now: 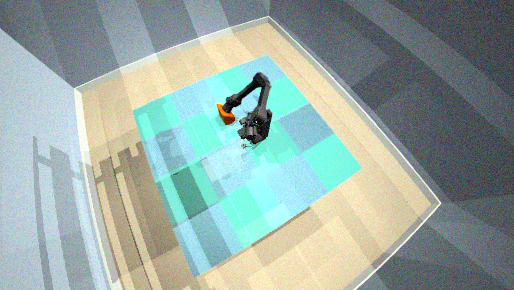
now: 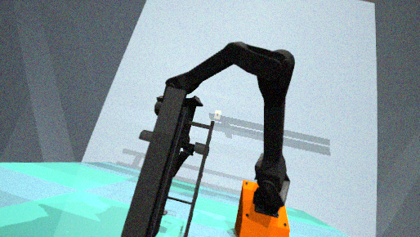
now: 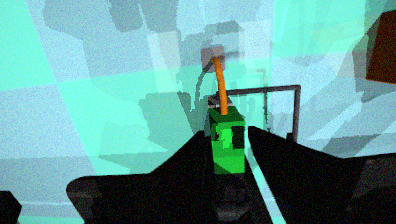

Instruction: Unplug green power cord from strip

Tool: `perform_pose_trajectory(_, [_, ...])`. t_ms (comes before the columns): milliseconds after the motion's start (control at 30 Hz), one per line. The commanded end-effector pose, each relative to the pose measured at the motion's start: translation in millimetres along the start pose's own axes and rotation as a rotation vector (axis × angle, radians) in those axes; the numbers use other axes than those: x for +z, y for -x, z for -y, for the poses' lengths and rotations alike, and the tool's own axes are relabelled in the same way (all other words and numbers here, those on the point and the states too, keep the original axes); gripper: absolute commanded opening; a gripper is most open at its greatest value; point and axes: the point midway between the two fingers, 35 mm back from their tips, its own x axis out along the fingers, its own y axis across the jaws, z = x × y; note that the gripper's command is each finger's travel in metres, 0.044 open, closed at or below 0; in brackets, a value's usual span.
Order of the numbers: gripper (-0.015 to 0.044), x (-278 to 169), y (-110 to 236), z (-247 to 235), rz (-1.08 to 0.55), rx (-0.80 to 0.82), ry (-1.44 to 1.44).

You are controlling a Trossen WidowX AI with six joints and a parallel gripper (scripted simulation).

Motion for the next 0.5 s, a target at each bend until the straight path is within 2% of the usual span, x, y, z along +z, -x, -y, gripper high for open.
perform_pose_trajectory(0, [0.0160,-0.9,-6.2,0.5,-0.004,-0.001,-0.003])
perform_pose_trajectory(100, [0.0160,-0.9,-7.3,0.5,-0.004,-0.001,-0.003])
perform_pose_trajectory(233, [0.0055,-0.5,-5.1,0.4,-0.001,-0.003,0.000])
perform_pose_trajectory(467, [0.0008,-0.5,-5.1,0.4,-0.001,-0.003,0.000])
